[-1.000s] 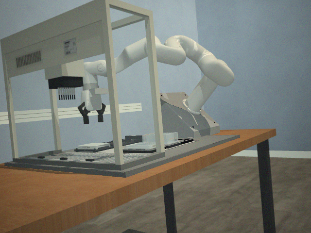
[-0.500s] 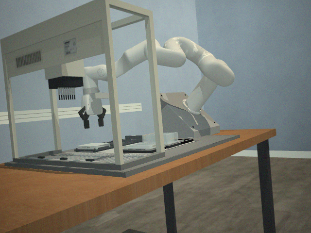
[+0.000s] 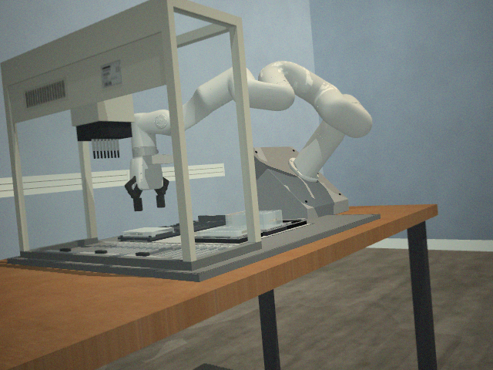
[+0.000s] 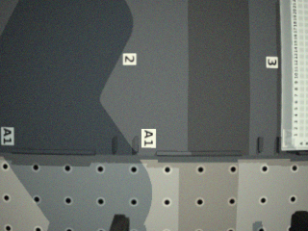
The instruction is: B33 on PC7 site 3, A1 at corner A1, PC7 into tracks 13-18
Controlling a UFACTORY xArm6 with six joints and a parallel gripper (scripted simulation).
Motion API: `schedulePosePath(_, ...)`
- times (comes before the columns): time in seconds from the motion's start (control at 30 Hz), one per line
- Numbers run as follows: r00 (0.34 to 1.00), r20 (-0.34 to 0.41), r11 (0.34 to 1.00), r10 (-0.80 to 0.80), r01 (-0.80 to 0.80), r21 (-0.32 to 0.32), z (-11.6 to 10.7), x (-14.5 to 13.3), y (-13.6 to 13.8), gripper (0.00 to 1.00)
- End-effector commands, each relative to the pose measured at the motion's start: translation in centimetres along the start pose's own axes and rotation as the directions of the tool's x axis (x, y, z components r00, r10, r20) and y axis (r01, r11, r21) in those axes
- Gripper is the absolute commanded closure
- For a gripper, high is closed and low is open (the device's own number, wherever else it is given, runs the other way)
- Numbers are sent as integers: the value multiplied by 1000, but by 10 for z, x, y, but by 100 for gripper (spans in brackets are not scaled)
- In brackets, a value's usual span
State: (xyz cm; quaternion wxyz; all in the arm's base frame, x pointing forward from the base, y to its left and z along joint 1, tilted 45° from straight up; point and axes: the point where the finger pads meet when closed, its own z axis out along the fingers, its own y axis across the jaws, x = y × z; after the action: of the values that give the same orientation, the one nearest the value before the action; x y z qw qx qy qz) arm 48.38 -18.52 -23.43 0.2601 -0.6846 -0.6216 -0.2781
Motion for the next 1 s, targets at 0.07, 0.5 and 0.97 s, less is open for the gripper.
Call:
schedulePosePath(0.07, 1000, 3, 1000, -1, 1, -4, 6, 0, 2, 0)
schedulePosePath(0.5, 1000, 3, 1000, -1, 1, -4, 24, 0, 2, 0)
schedulePosePath(0.97, 1000, 3, 1000, -1, 1, -4, 44, 0, 2, 0)
